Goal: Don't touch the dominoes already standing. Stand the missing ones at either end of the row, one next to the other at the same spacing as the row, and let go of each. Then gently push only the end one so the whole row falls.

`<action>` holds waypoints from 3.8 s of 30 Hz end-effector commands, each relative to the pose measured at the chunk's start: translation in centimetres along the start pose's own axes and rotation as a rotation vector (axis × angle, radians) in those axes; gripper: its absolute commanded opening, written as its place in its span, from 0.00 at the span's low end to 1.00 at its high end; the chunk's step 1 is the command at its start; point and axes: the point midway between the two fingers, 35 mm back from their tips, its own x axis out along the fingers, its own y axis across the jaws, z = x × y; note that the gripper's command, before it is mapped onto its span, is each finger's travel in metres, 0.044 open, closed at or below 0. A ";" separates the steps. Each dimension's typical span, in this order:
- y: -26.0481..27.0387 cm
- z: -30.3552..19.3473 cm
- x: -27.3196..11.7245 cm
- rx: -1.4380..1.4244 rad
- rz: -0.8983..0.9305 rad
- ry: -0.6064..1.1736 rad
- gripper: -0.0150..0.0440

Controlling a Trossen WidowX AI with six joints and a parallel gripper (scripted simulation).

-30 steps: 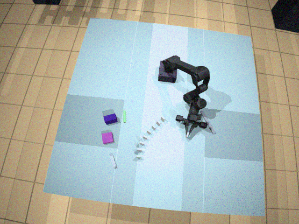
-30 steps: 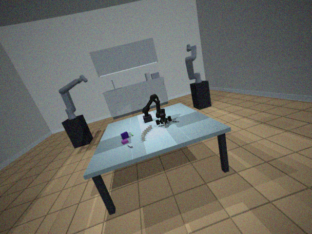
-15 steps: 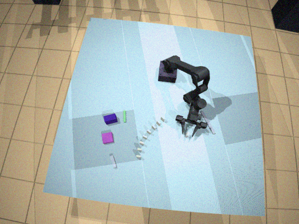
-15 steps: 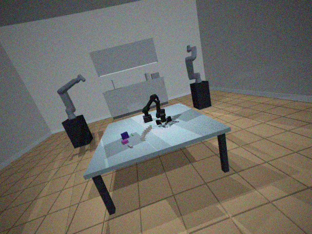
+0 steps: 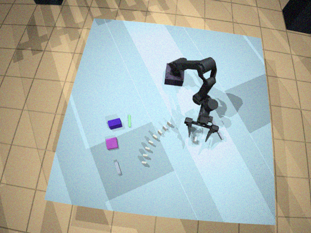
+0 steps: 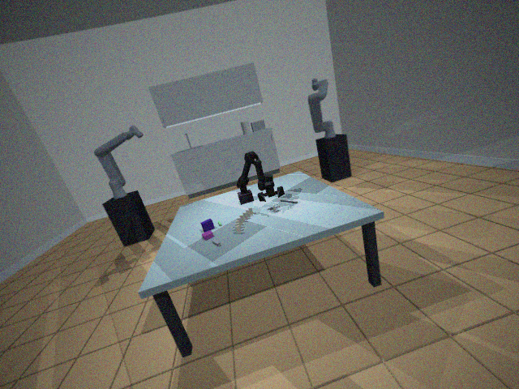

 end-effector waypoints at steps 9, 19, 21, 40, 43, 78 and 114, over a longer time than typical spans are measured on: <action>4.8 -1.1 7.7 -0.580 0.176 0.333 1.00; 4.7 0.2 8.9 -1.097 0.543 0.720 1.00; 4.3 0.4 8.4 -1.146 0.603 0.775 1.00; 0.4 4.6 1.5 -1.320 1.071 1.138 1.00; 0.4 4.6 1.5 -1.320 1.071 1.138 1.00; -0.1 -3.3 2.6 -1.320 1.071 1.138 0.78; -1.6 10.4 0.1 -1.096 0.865 1.244 0.44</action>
